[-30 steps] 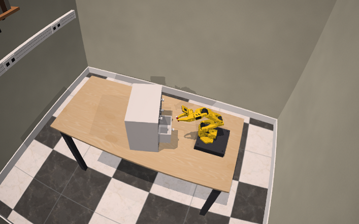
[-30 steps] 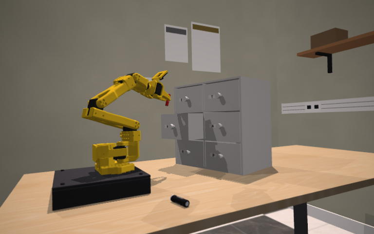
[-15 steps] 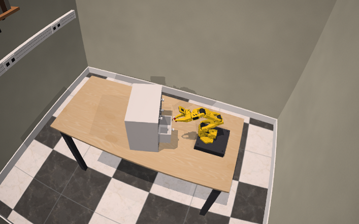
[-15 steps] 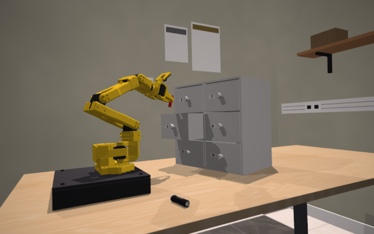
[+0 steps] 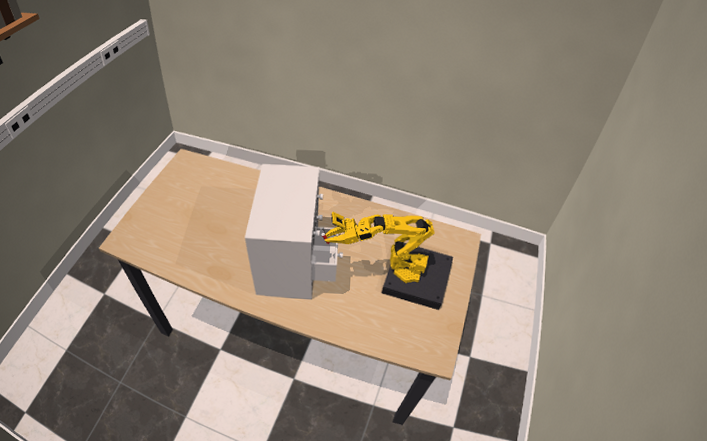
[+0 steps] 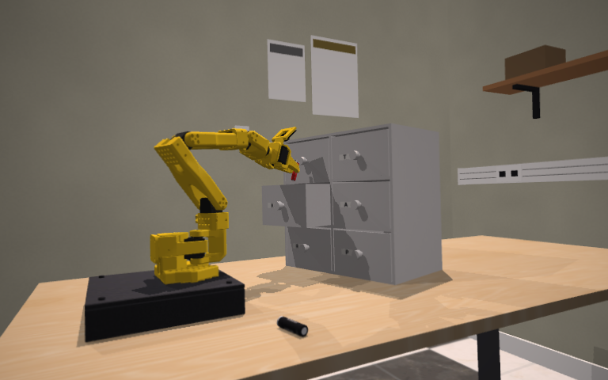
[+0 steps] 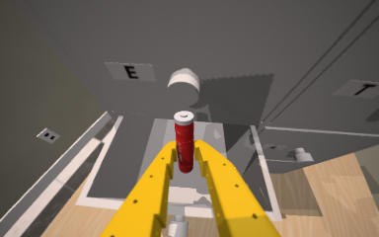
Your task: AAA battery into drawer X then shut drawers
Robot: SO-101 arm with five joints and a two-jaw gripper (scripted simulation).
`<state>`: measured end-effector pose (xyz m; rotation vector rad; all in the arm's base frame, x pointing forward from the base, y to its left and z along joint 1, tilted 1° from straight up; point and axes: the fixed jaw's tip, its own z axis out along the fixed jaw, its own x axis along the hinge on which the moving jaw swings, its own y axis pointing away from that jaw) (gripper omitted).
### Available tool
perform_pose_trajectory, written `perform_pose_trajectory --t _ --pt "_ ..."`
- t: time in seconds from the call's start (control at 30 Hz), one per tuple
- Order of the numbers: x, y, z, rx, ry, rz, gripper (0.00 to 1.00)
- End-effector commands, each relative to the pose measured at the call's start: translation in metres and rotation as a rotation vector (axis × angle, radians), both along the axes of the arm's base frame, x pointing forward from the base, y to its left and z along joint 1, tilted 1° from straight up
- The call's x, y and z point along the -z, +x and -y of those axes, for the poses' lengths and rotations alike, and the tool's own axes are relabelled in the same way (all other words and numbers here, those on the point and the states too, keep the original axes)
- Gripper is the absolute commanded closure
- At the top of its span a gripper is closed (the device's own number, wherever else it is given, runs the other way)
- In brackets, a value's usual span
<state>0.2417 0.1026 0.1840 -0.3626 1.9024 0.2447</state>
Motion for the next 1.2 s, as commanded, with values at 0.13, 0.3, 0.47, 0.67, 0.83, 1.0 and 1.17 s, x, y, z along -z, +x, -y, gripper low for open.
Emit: perform_pose_trajectory --t 0.13,0.3,0.47,0.67,0.83,1.0,1.17 --pt "-0.0050 0.0017 -0.0032 -0.007 0.014 0.016 1.00" --pt "-0.0050 0.0017 -0.0032 -0.007 0.014 0.016 1.00" --pt "-0.0052 0.0018 -0.0035 -0.008 0.014 0.016 1.00" --pt "-0.0058 0.0022 -0.0045 -0.010 0.014 0.016 1.00" --pt "-0.0063 0.0025 -0.0052 -0.013 0.014 0.016 1.00" --pt "-0.0067 0.0026 -0.0057 -0.014 0.014 0.016 1.00" --pt "-0.0070 0.0028 -0.0062 -0.016 0.014 0.016 1.00"
